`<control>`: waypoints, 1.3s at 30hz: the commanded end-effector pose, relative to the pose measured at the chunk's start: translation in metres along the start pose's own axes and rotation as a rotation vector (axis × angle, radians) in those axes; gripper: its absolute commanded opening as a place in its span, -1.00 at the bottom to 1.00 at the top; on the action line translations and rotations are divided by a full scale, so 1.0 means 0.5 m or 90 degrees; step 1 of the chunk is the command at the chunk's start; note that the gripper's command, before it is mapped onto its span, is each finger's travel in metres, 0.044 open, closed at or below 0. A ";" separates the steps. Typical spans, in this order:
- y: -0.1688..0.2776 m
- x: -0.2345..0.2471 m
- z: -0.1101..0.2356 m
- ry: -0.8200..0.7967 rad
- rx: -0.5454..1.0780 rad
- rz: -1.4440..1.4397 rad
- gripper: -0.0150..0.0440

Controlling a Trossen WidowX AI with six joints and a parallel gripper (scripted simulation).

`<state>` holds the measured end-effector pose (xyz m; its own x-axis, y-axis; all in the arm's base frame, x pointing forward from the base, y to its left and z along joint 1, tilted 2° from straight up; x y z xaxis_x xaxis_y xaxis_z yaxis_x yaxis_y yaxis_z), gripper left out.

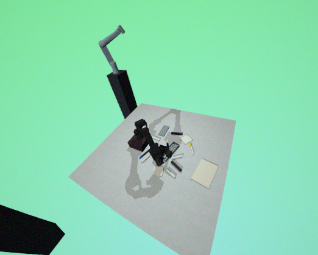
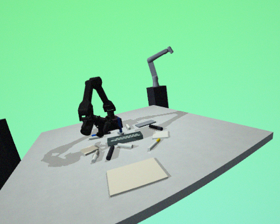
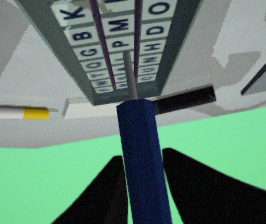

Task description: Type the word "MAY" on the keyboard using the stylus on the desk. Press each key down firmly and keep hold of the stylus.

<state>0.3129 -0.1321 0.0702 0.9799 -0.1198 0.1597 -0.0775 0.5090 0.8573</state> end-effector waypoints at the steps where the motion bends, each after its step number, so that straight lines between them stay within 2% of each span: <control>1: -0.001 0.006 0.001 -0.003 0.002 0.004 -0.22; 39: -0.033 0.000 -0.018 -0.003 0.002 0.004 -0.22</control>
<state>0.3158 -0.1332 0.0535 0.9792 -0.1189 0.1642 -0.0817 0.5098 0.8564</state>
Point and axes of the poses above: the point midway between the two fingers, 35 mm back from their tips, its own z axis back along the fingers, its own x axis across the jaws, y = z × x, the point moved 9 cm from there along z, back along the fingers, and after that the axes turned 11 degrees about z, right-handed, at the moved point
